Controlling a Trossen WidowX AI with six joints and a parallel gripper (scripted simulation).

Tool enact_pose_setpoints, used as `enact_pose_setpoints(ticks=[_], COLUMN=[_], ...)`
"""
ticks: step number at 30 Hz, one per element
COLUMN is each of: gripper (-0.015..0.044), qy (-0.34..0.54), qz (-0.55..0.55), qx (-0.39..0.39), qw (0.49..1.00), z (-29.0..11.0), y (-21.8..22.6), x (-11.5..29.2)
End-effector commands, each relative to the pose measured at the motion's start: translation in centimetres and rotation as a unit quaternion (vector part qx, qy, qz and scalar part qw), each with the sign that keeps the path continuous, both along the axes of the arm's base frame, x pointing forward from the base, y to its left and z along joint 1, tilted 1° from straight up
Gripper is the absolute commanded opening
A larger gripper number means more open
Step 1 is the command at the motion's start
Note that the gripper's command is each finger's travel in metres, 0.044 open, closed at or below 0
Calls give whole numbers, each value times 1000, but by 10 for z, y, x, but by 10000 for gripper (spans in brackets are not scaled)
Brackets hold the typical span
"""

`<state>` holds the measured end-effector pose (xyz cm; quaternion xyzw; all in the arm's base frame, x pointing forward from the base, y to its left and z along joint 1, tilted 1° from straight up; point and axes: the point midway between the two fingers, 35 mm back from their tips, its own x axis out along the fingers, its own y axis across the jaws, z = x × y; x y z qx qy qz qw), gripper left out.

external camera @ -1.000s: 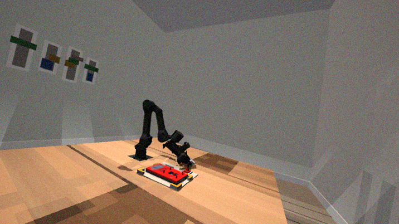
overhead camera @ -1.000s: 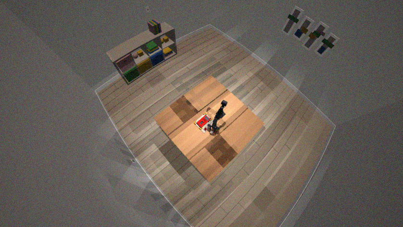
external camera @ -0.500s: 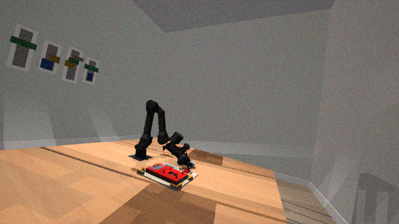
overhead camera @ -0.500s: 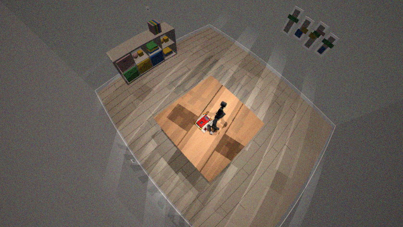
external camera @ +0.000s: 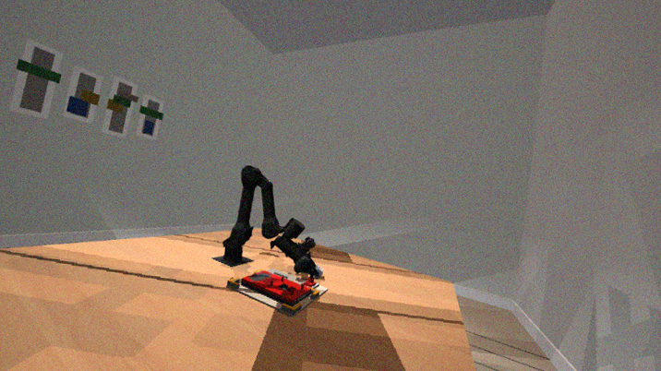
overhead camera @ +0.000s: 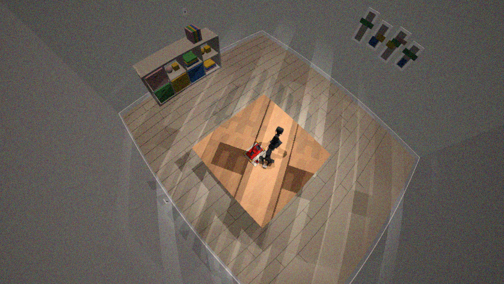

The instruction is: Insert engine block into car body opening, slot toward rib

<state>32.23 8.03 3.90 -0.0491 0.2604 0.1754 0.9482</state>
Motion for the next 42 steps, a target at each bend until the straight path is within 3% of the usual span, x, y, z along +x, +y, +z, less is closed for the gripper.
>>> enact_pose_setpoints(ticks=[1,22,38,42], gripper=[0,0,420,440], qy=[6,6,0,0], qz=[0,0,0,0], qx=[0,0,0,0], qw=[1000,1000,1000,1000], z=[-3,-3,0,0], y=[0,0,0,0], x=[-1,-1,0,0])
